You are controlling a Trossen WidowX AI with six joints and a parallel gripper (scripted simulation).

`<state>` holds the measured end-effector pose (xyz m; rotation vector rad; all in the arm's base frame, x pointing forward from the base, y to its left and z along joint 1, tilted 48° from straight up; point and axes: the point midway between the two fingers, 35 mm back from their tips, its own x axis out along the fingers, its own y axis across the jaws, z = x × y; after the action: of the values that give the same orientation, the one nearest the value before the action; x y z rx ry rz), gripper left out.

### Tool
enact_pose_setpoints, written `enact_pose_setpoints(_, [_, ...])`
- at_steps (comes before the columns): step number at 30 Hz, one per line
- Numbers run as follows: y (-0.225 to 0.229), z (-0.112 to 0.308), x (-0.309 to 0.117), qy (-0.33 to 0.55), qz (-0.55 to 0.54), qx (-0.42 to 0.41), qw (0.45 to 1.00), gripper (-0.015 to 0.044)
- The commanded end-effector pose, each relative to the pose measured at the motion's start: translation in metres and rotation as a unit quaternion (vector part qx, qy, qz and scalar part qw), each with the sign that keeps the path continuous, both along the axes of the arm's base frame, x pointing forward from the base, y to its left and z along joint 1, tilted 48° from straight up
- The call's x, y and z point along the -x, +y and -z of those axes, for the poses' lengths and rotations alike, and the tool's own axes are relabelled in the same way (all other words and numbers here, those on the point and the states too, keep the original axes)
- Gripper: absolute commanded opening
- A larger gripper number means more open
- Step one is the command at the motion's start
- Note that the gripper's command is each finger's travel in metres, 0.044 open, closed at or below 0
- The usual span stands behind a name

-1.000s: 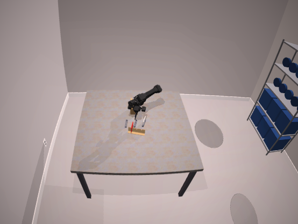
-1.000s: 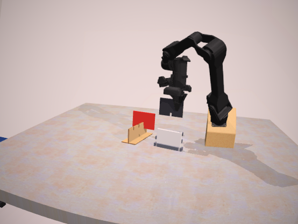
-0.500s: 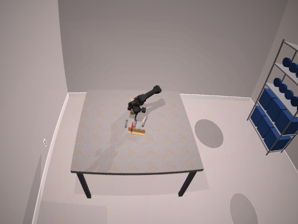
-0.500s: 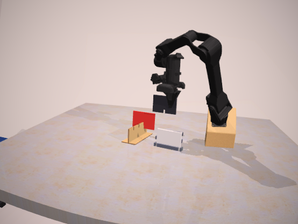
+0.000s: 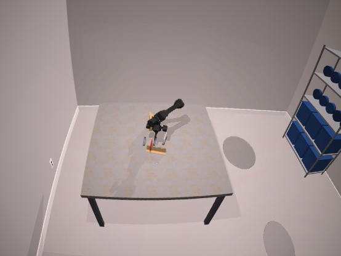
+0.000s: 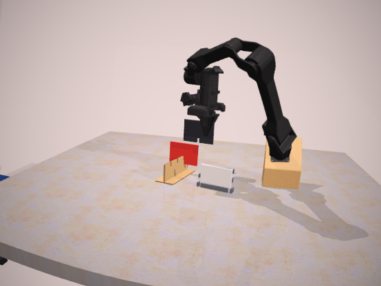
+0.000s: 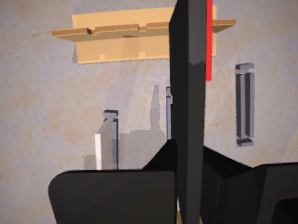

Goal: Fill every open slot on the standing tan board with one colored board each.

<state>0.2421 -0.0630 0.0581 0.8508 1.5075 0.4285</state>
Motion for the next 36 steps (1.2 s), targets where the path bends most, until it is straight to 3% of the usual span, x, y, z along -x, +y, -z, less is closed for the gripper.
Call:
enact_pose_setpoints(1, [0.001,0.000,-0.009,0.002,0.001,-0.003,1.000,0.0000])
enact_pose_setpoints(22, [0.006,-0.003,-0.063,-0.003,-0.003,-0.007,1.000,0.0000])
enact_pose_setpoints(36, [0.025,0.014,-0.066,-0.003,-0.003,-0.007,1.000,0.0000])
